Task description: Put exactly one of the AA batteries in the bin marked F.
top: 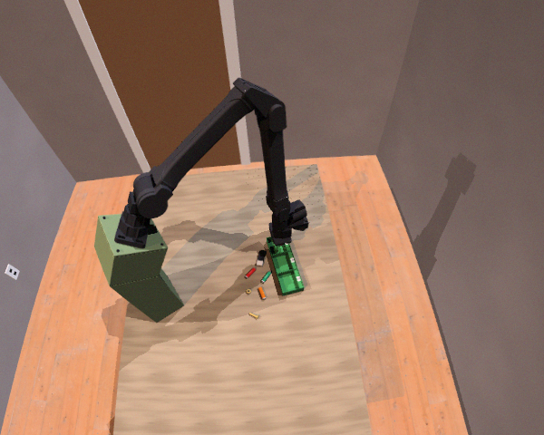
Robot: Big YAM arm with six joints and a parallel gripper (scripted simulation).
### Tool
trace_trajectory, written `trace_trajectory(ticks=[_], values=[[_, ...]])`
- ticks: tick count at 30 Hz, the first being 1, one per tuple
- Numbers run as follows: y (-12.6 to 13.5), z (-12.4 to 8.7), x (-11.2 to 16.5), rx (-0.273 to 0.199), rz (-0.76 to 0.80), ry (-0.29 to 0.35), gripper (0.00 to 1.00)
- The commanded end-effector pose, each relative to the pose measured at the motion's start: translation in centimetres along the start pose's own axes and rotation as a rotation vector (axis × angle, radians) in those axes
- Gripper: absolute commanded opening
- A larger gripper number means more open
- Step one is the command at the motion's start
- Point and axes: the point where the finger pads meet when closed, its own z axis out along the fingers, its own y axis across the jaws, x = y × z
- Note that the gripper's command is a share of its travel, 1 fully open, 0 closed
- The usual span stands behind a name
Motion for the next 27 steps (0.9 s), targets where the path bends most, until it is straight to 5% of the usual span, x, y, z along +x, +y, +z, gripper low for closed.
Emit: trace_trajectory(ticks=[1,27], values=[[0.15,0.69,-0.22,0.0,0.006,-0.009,0.08],[0.0,-0.14,-0.67,0.0,0.002,-0.014,0.08]])
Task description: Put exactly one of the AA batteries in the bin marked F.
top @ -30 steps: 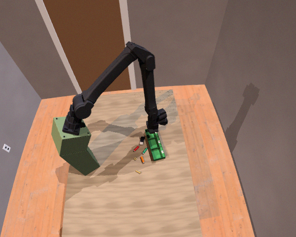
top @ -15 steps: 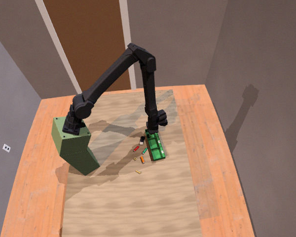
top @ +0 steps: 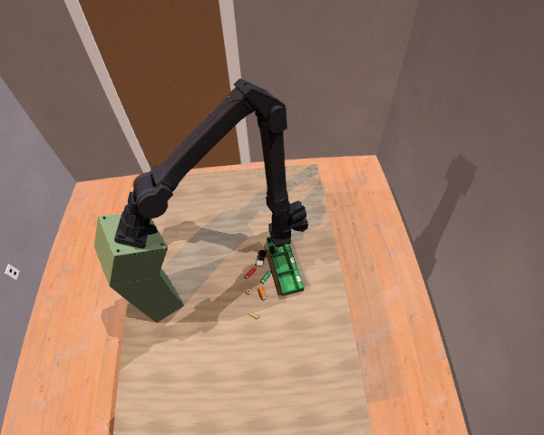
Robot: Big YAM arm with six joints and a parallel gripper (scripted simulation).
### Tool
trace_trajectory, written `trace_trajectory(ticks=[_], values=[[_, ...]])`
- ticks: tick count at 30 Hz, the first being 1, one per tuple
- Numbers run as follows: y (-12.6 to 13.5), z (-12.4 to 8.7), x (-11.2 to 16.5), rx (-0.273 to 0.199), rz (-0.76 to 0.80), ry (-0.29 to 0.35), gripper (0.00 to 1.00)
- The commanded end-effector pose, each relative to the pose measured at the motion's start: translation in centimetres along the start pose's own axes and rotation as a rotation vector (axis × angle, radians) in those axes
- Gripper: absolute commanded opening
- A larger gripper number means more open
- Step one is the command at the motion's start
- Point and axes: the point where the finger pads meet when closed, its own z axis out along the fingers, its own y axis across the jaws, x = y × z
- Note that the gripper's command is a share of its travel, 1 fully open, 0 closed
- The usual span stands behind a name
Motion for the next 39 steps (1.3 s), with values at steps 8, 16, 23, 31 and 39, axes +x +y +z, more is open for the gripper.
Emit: trace_trajectory(ticks=[8,16,23,31,39], values=[[0.1,-0.5,-0.9,-0.001,0.001,-0.018,0.08],[0.1,-0.5,-0.9,-0.001,0.001,-0.018,0.08],[-0.4,-1.8,-1.3,0.003,0.007,-0.022,0.08],[-0.3,-2.5,-1.0,0.002,-0.001,-0.015,0.08],[-0.4,-3.5,-1.2,0.002,-0.001,-0.019,0.08]])
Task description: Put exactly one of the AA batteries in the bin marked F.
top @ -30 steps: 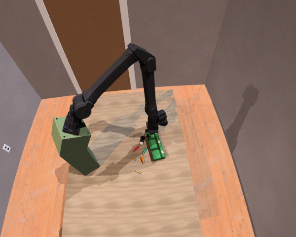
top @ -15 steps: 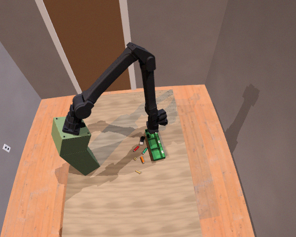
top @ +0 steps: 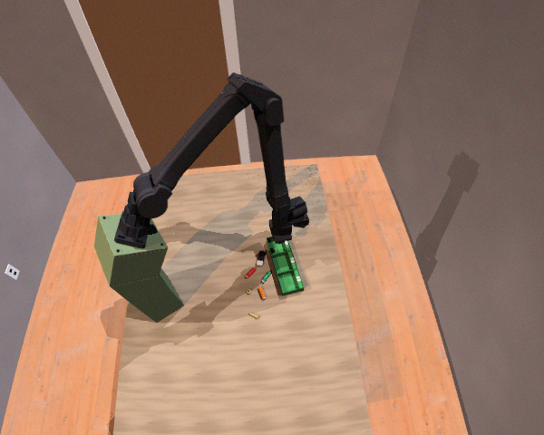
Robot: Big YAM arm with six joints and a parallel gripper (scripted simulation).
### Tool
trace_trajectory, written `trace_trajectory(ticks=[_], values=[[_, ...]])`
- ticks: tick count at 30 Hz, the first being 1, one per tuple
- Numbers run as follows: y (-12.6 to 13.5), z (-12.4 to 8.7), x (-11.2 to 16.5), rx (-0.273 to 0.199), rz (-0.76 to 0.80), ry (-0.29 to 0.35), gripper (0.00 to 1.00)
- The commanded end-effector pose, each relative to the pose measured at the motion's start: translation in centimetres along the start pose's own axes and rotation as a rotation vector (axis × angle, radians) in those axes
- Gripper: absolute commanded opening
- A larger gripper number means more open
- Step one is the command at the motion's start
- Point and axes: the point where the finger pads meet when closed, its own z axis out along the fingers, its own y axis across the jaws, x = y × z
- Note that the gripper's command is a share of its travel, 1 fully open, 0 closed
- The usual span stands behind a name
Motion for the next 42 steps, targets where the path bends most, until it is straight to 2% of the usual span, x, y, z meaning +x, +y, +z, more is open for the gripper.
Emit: trace_trajectory(ticks=[1,2,7,10,11,14,17,18,25,27,37,39,40,42], values=[[-0.5,-0.7,-0.3,0.003,-0.002,-0.001,0.08],[-0.4,-1.7,-1.0,0.001,-0.003,-0.016,0.08],[-0.4,-3.5,-0.9,0.0,-0.005,-0.016,0.08],[-0.1,-3.4,-0.8,-0.003,-0.009,-0.015,0.08],[-0.2,-1.9,-0.1,-0.001,-0.006,-0.001,0.08],[-0.4,-1.8,0.7,0.0,-0.005,0.007,0.08],[-0.3,-1.8,0.3,-0.002,-0.006,-0.003,0.08],[-0.4,-4.1,-0.6,-0.001,-0.005,-0.015,0.08],[-0.6,-9.9,-0.5,0.001,-0.002,-0.017,0.08],[-0.6,-9.9,-0.5,0.001,-0.002,-0.017,0.08],[-0.6,-18.2,-0.4,0.001,-0.003,-0.017,0.08],[-0.4,-18.4,-1.0,0.0,-0.005,-0.028,0.08],[-0.2,-17.1,-0.3,-0.001,-0.01,0.003,0.08],[-0.1,-16.7,1.0,0.0,-0.012,0.024,0.08]])
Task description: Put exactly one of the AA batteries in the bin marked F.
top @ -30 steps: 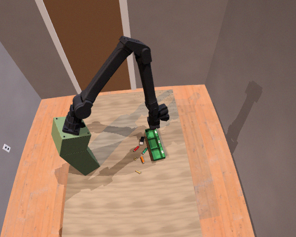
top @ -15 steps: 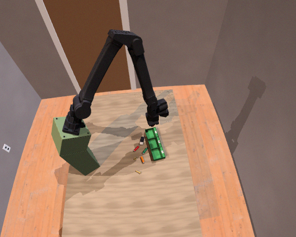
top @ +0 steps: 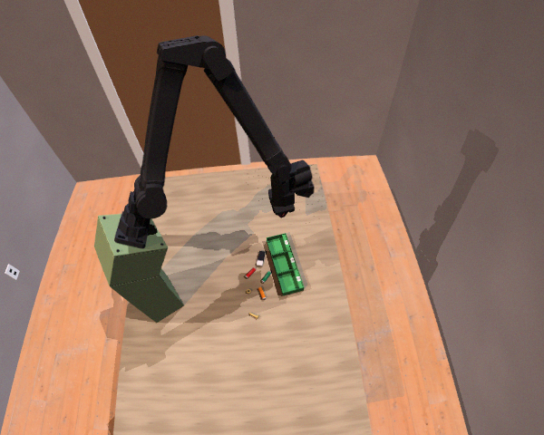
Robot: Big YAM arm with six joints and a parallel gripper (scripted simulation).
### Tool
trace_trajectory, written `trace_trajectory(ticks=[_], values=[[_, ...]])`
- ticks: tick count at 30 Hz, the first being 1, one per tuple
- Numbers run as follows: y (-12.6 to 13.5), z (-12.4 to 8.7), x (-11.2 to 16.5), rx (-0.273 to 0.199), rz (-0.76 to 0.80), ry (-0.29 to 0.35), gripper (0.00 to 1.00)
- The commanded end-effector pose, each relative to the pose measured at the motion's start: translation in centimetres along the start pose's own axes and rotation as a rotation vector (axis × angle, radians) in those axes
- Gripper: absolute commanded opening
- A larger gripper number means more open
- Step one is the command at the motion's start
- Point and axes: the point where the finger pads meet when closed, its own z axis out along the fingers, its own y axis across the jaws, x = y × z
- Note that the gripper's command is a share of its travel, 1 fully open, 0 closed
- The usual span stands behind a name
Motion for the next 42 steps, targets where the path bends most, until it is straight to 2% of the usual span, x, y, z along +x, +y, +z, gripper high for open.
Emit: trace_trajectory(ticks=[1,6,7,9,26,27,28,31,32,38,39,42], values=[[-0.2,1.2,1.8,0.004,-0.011,0.054,0.08],[0.1,1.1,0.7,0.0,-0.011,0.029,0.08],[-0.1,0.4,0.0,0.001,-0.002,0.007,0.08],[0.5,0.3,-0.1,-0.005,-0.015,0.007,0.08],[0.1,0.3,-0.1,0.001,-0.002,0.007,0.08],[0.8,0.2,-0.5,-0.006,-0.012,0.008,0.08],[0.1,0.3,-0.1,0.001,-0.002,0.007,0.08],[0.8,0.3,-0.5,-0.006,-0.011,0.009,0.08],[0.1,0.3,-0.2,0.001,-0.002,0.007,0.08],[0.1,0.3,-0.2,0.001,-0.002,0.007,0.08],[-1.4,1.5,1.3,0.01,0.072,0.026,0.27],[-3.2,2.7,2.6,0.01,0.199,0.025,0.27]])
